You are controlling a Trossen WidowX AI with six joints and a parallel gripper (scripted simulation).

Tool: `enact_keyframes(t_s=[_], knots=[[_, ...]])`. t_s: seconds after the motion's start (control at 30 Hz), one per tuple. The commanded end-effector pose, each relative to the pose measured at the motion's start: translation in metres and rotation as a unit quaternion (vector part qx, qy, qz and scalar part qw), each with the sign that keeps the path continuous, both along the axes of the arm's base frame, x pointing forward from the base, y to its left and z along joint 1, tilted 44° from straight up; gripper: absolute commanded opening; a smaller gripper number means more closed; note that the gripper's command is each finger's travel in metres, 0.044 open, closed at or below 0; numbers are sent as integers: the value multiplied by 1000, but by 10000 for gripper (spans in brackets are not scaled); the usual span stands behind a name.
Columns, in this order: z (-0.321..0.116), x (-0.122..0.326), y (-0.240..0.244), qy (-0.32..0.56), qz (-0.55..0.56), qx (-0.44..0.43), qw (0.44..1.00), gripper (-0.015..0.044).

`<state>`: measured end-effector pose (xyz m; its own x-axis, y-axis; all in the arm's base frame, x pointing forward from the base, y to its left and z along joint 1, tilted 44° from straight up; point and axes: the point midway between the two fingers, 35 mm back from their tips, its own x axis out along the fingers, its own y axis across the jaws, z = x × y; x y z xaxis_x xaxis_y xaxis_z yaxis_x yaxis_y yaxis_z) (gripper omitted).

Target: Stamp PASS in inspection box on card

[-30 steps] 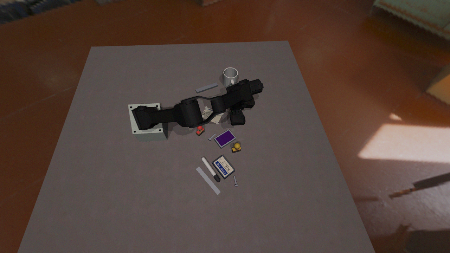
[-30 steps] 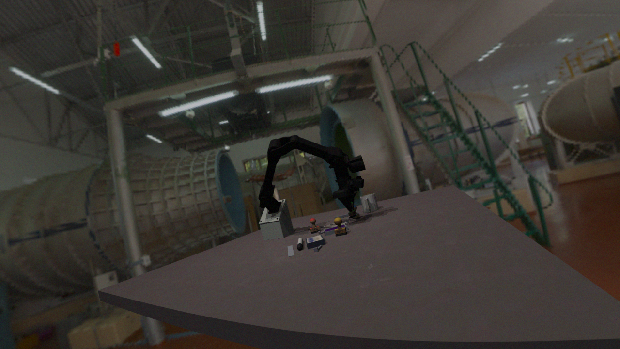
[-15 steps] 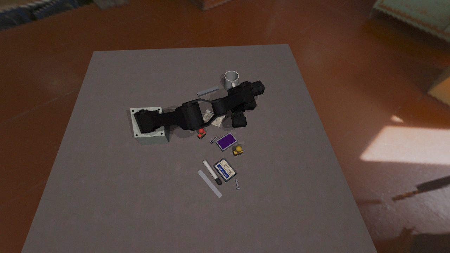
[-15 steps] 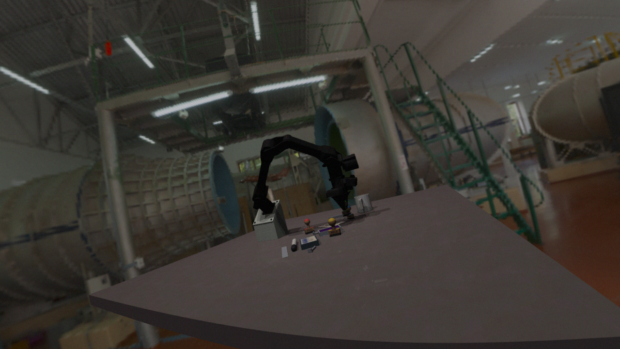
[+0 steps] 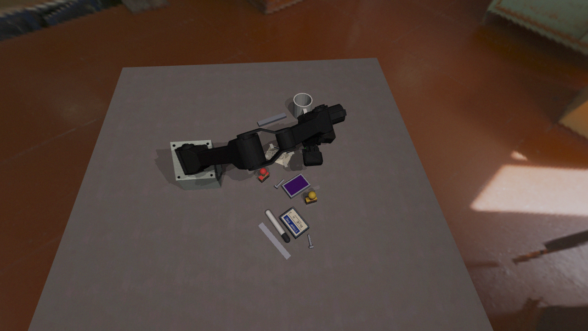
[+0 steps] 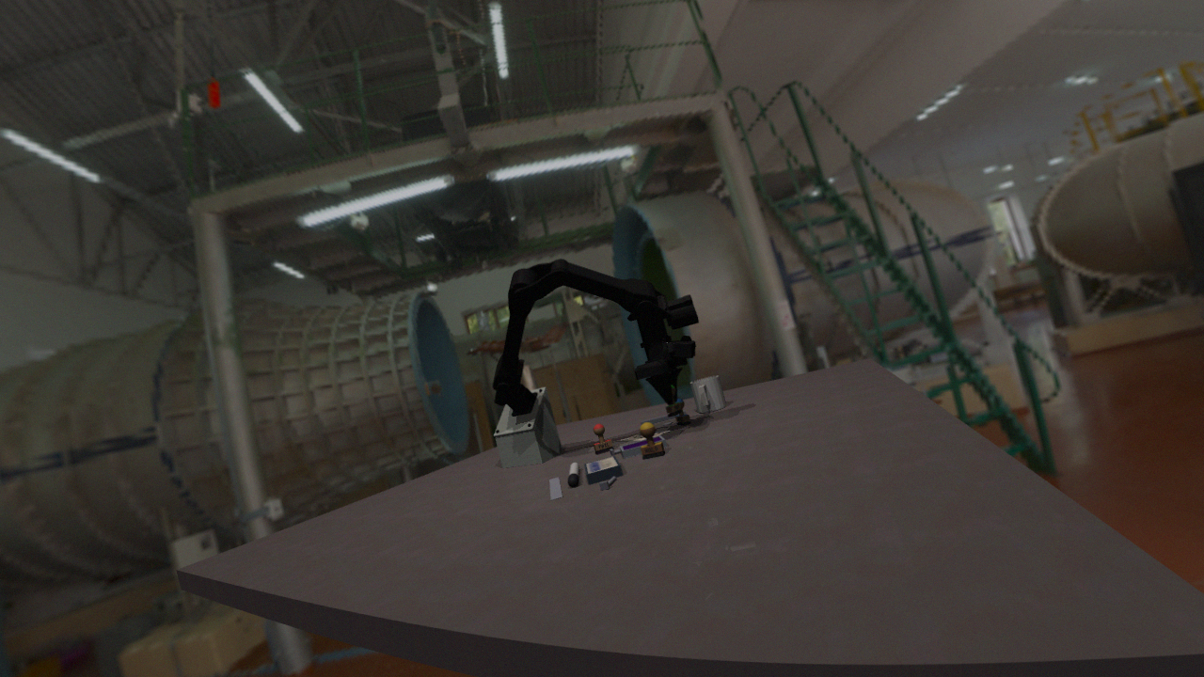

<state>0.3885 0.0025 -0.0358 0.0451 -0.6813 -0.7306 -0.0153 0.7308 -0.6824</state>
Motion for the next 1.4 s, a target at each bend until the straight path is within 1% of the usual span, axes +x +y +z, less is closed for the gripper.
enact_keyframes(t_s=[0.0, 1.23, 1.37], knots=[[1, 0, 2, 0, -2, 3, 1000, 0], [15, -2, 14, 0, -2, 3, 1000, 0], [23, -6, 6, 0, -2, 3, 1000, 0]])
